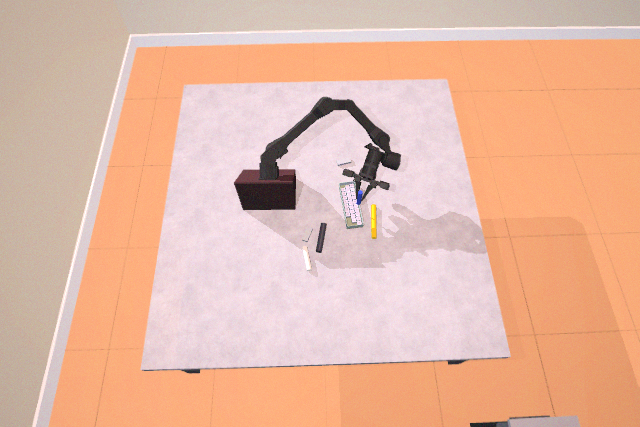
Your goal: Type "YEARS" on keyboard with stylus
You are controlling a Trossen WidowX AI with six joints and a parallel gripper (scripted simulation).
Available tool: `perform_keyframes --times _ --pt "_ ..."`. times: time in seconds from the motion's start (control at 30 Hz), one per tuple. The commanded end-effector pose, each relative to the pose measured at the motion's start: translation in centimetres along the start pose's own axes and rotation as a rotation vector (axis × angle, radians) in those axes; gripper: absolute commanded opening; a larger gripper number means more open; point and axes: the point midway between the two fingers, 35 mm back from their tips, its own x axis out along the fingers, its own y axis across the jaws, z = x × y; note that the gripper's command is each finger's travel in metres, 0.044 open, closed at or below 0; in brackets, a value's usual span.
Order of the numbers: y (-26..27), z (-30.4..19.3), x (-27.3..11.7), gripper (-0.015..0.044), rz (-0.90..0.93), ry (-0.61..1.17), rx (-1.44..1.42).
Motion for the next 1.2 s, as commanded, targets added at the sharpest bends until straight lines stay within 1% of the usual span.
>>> perform_keyframes --times 0.0,0.03,0.07,0.33,0.47,0.67,0.9,1.0,1.17 --pt "0.0 0.0 0.0 0.0038 -0.001 0.0 0.001" --pt "0.1 0.0 0.0 0.0012 -0.001 0.0 0.0" --pt "0.2 0.0 0.0 0.0 -0.001 0.0 0.0" --pt "2.4 -0.4 -0.2 0.0 0.003 0.005 -0.005" --pt "2.5 -0.3 -0.2 0.0 0.003 0.005 -0.005" --pt "2.5 1.4 0.7 0.0 0.004 0.005 -0.005" --pt "2.5 1.4 0.7 0.0 0.004 0.005 -0.005" --pt "2.6 1.6 0.9 0.0079 0.004 0.004 -0.005" --pt "2.6 1.8 1.0 0.0081 0.004 0.004 -0.005"
